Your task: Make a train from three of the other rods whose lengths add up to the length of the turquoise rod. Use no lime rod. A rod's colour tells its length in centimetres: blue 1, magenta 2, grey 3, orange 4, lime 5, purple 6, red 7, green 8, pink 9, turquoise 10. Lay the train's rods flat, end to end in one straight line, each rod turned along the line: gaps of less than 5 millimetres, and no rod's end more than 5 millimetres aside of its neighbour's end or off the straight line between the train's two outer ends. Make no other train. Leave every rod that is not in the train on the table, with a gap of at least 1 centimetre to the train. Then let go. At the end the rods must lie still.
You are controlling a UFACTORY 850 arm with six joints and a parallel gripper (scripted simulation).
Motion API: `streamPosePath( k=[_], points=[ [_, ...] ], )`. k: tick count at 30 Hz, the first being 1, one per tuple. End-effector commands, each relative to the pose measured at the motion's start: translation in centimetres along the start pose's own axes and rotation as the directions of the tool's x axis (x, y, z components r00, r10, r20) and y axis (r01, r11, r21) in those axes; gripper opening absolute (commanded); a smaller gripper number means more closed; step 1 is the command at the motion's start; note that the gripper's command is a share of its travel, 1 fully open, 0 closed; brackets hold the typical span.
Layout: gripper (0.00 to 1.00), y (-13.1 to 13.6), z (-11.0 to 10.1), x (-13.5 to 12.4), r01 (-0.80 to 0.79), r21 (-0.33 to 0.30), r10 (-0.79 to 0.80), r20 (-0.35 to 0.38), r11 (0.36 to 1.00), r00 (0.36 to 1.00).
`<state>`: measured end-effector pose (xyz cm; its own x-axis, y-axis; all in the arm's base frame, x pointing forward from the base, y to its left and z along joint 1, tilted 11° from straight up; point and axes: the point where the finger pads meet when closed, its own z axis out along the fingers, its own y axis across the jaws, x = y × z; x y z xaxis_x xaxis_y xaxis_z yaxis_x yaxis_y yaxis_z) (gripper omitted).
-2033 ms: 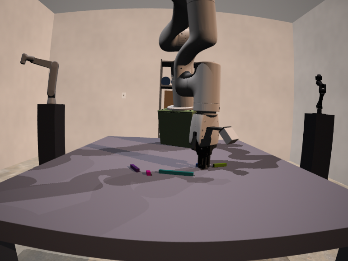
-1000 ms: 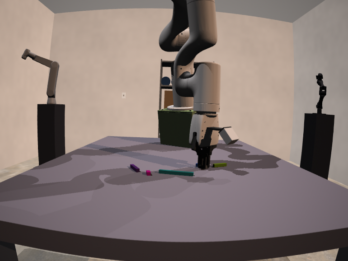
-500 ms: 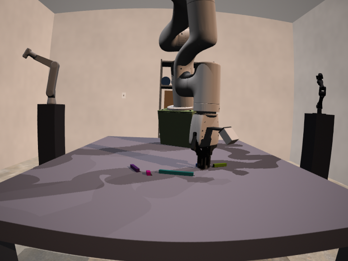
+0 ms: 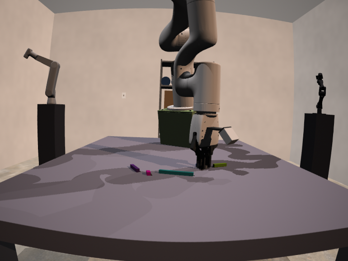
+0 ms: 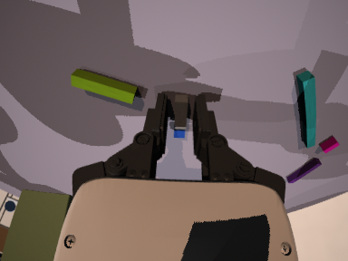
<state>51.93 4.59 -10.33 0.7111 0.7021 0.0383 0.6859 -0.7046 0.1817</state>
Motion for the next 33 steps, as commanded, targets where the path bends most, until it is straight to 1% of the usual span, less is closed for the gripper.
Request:
streamPosePath(
  k=[1, 5, 12, 14, 18, 22, 27, 33],
  points=[
    [0.24, 0.0, -0.1, 0.1, 0.0, -0.001, 0.0, -0.001, 1.0, 1.0],
    [0.24, 0.0, -1.0, 0.1, 0.0, -0.001, 0.0, -0.001, 1.0, 1.0],
    [0.24, 0.0, -4.7, 0.1, 0.0, -0.001, 0.0, -0.001, 1.0, 1.0],
    [0.24, 0.0, -4.7, 0.1, 0.0, -0.001, 0.0, -0.001, 1.0, 1.0],
    [0.24, 0.0, -6.7, 0.1, 0.0, -0.001, 0.0, -0.001, 1.0, 1.0],
    [0.24, 0.0, -8.1, 0.1, 0.0, -0.001, 0.0, -0.001, 1.0, 1.0],
    [0.24, 0.0, -8.9, 0.1, 0.0, -0.001, 0.0, -0.001, 1.0, 1.0],
    [0.24, 0.0, -9.0, 0.1, 0.0, -0.001, 0.0, -0.001, 1.0, 1.0]
  ],
)
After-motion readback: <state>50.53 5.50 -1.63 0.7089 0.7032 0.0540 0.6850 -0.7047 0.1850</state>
